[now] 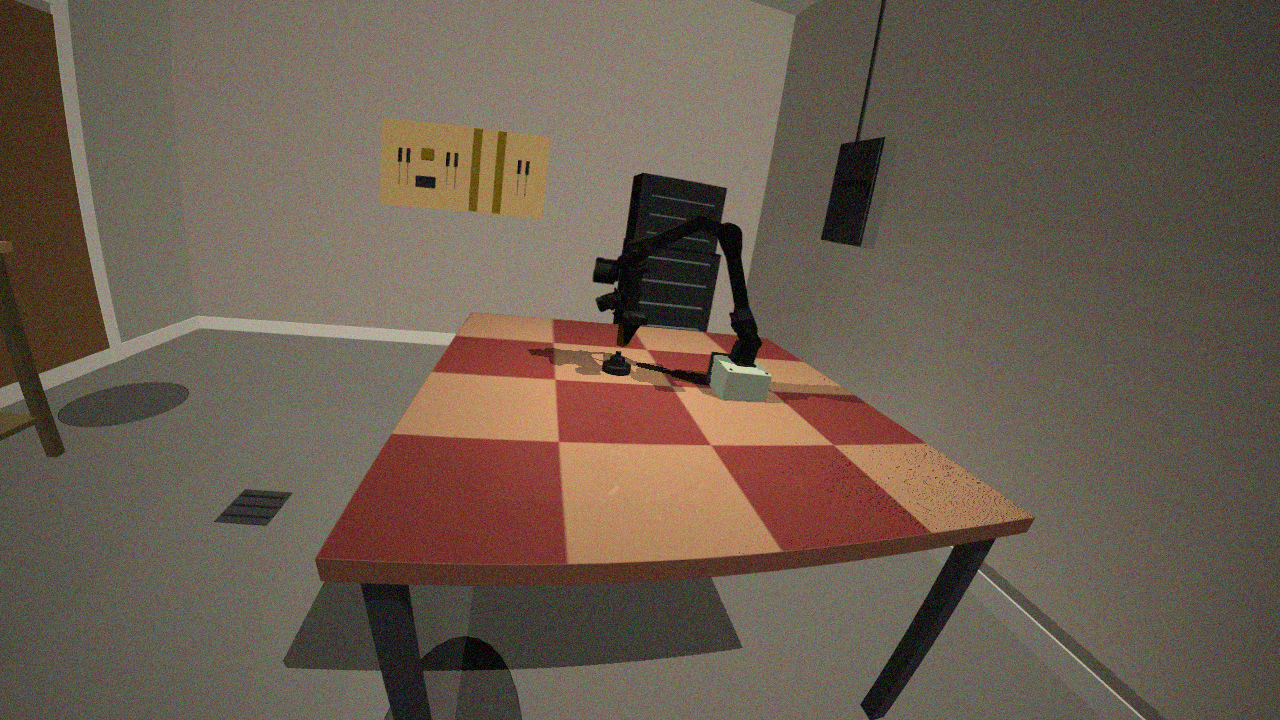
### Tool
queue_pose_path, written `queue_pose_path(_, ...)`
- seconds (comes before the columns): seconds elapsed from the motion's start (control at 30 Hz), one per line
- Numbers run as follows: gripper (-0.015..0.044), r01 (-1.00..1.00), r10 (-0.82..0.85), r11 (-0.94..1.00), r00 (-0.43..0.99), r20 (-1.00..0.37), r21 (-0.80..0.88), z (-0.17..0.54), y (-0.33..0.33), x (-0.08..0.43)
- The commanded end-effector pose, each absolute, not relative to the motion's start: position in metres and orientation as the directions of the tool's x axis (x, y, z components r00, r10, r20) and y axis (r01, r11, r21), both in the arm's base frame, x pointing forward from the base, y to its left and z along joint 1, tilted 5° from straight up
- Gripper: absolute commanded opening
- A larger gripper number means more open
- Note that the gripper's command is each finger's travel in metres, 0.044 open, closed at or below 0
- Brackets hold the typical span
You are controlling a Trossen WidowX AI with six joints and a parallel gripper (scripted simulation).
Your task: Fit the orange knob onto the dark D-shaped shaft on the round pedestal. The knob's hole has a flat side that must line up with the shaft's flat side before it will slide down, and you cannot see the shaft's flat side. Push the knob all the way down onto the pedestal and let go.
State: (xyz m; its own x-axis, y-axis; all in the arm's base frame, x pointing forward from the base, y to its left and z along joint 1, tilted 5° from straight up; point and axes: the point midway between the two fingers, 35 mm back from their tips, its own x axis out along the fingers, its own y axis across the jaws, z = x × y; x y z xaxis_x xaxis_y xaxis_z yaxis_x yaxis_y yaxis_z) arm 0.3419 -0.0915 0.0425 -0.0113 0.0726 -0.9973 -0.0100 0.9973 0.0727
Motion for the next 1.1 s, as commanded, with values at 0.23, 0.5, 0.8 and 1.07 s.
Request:
queue_pose_path(0.23,0.0000,-0.017,0.060,0.998,0.000,-0.998,0.060,0.034,-0.125,0.343)
queue_pose_path(0.5,0.0000,-0.018,0.059,0.998,0.000,-0.998,0.059,0.023,-0.129,0.342)
queue_pose_path(0.8,0.0000,-0.015,0.059,0.998,0.000,-0.998,0.059,0.010,-0.128,0.342)
queue_pose_path(1.07,0.0000,-0.014,0.059,0.998,0.000,-0.998,0.059,0.008,-0.129,0.343)
